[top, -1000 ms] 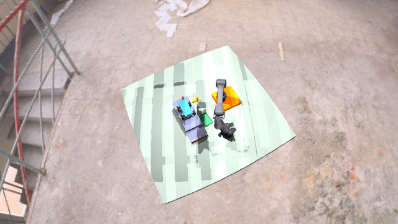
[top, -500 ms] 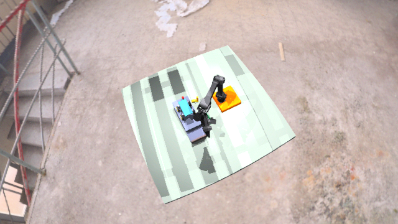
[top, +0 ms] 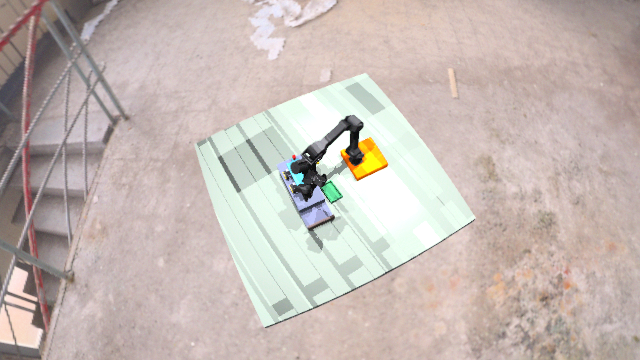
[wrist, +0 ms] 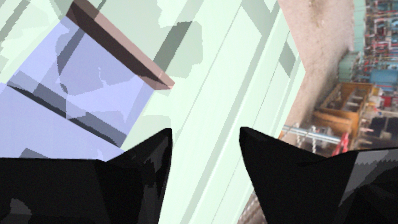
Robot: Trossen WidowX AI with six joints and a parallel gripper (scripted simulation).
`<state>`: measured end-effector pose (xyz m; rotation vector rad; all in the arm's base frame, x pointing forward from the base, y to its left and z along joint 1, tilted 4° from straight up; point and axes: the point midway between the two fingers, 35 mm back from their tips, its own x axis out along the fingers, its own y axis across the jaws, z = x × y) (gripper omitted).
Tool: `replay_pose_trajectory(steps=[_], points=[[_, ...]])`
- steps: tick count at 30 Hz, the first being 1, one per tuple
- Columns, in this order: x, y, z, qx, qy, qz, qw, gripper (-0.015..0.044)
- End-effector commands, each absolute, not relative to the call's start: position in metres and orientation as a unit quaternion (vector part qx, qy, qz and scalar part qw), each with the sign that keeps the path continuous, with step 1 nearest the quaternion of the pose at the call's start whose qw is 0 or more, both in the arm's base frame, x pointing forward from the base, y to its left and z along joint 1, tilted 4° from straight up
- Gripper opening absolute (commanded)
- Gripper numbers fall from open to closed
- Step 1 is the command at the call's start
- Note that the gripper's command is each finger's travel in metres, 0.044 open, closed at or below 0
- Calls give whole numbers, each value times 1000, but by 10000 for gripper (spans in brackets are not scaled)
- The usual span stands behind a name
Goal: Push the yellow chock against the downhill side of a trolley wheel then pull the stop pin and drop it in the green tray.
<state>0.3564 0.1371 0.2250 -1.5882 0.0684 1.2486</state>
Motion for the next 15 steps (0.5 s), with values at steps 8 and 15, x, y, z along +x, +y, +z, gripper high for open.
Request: replay_pose_trajectory(steps=[8,15], points=[[344,36,209,-620,206,457,604,190],[319,-21,198,-575,316,407,636,190]])
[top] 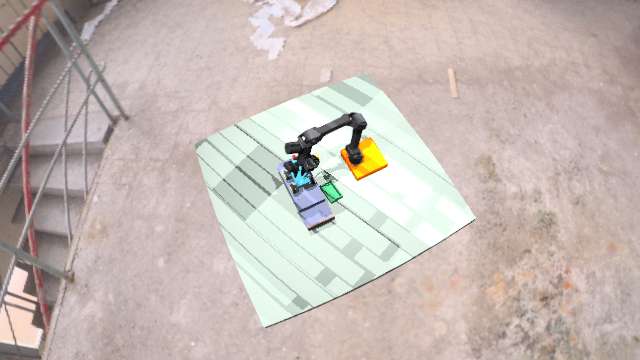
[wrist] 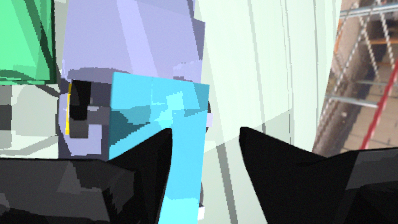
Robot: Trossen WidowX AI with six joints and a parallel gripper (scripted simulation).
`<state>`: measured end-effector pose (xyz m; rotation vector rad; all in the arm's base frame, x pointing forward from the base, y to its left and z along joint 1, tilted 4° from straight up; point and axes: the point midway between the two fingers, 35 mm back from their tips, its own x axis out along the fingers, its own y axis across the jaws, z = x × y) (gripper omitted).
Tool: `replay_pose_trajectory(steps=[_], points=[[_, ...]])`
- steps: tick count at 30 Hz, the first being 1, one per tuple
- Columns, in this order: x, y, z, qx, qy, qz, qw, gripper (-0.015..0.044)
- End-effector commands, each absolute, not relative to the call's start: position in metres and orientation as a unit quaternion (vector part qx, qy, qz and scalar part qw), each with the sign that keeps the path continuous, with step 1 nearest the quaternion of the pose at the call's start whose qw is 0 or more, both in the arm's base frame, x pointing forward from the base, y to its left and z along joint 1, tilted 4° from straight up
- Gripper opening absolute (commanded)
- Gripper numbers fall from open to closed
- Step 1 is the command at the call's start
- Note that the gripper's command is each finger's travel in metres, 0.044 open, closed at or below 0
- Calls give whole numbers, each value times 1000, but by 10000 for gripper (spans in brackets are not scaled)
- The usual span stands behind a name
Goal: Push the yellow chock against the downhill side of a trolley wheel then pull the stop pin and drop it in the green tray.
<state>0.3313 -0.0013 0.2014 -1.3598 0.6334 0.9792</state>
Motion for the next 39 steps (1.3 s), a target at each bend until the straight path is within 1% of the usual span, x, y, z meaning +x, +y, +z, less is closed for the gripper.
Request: replay_pose_trajectory(steps=[1,14,23,29,39], points=[[315,-28,197,-568,330,399,640,190],[236,-101,164,-464,500,356,639,190],[180,-130,128,-359,583,361,633,190],[177,-131,124,-352,587,362,633,190],[179,-130,92,-352,587,362,633,190]])
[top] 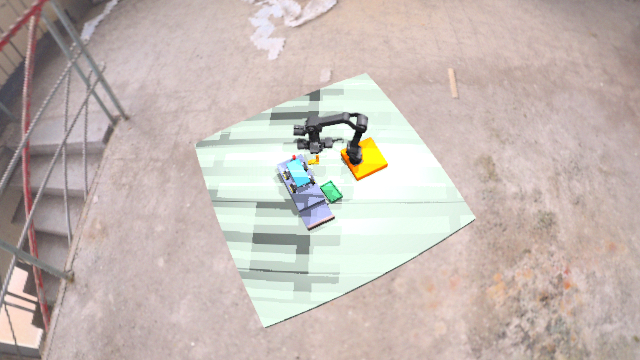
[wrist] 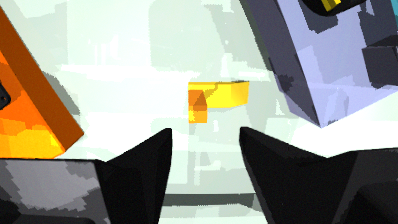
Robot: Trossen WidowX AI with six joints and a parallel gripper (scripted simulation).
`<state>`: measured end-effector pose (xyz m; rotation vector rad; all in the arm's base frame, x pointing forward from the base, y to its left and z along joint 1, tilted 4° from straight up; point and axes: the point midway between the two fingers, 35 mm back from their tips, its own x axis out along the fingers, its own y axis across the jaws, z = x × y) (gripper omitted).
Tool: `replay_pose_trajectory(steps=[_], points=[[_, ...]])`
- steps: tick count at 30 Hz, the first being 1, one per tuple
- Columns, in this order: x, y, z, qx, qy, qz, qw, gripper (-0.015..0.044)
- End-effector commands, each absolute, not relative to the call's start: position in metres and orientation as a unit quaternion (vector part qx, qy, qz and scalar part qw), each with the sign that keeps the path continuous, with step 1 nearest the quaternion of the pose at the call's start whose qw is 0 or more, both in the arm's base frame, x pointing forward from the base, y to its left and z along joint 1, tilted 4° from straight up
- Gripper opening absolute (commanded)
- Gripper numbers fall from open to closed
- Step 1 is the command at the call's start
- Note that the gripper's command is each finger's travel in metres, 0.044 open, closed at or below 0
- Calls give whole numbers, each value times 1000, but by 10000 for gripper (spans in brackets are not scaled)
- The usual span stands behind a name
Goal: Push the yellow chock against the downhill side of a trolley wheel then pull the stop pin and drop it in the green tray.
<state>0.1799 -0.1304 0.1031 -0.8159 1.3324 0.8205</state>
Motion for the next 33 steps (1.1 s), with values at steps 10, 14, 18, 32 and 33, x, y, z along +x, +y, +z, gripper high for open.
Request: replay_pose_trajectory(steps=[10,14,18,32,33], points=[[178,-129,78,-352,587,362,633,190],[179,-129,71,-352,587,362,633,190],[179,-129,65,-352,587,362,633,190],[179,-128,51,-352,587,362,633,190],[179,-128,51,-352,587,362,633,190]])
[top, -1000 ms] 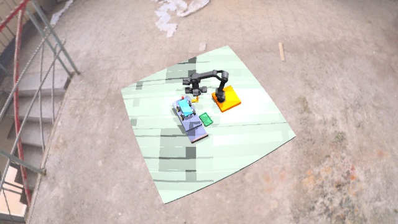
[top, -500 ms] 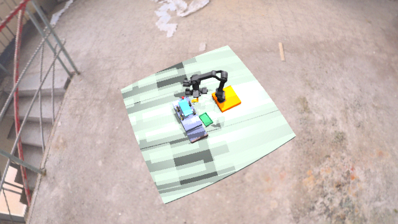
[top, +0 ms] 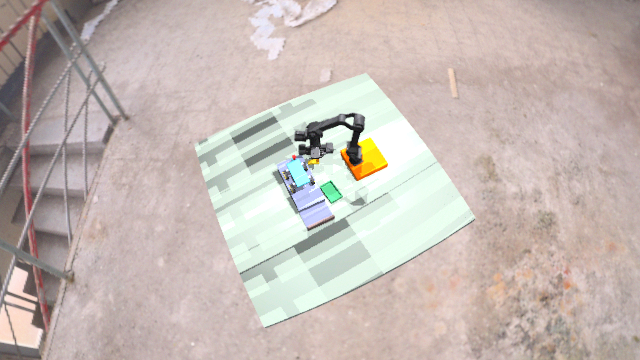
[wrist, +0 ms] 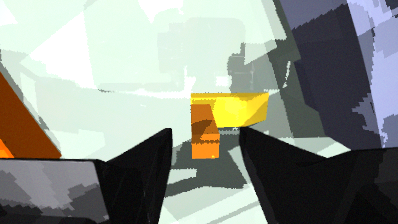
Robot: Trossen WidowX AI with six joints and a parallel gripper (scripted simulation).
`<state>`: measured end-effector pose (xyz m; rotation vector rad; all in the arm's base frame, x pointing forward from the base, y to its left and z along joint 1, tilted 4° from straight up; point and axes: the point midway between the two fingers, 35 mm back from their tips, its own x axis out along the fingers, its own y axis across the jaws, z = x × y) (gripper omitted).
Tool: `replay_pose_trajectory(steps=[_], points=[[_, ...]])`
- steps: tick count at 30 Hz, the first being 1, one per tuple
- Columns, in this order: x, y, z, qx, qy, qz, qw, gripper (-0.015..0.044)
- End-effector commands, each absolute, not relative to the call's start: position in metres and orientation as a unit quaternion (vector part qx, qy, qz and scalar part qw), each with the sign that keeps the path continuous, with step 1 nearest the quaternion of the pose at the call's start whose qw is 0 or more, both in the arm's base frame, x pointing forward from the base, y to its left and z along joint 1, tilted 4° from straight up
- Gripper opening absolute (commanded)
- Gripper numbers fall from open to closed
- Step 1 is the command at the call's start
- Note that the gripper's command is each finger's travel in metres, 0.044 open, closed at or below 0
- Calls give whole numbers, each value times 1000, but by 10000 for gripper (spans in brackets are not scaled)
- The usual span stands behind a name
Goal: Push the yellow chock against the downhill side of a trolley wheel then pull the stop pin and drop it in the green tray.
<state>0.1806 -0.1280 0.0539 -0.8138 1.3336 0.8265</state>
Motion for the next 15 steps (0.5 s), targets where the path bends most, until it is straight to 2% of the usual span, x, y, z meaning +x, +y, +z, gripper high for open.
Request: replay_pose_trajectory(steps=[1,15], points=[[179,-128,51,-352,587,362,633,190],[181,-127,32,-352,587,362,633,190]])
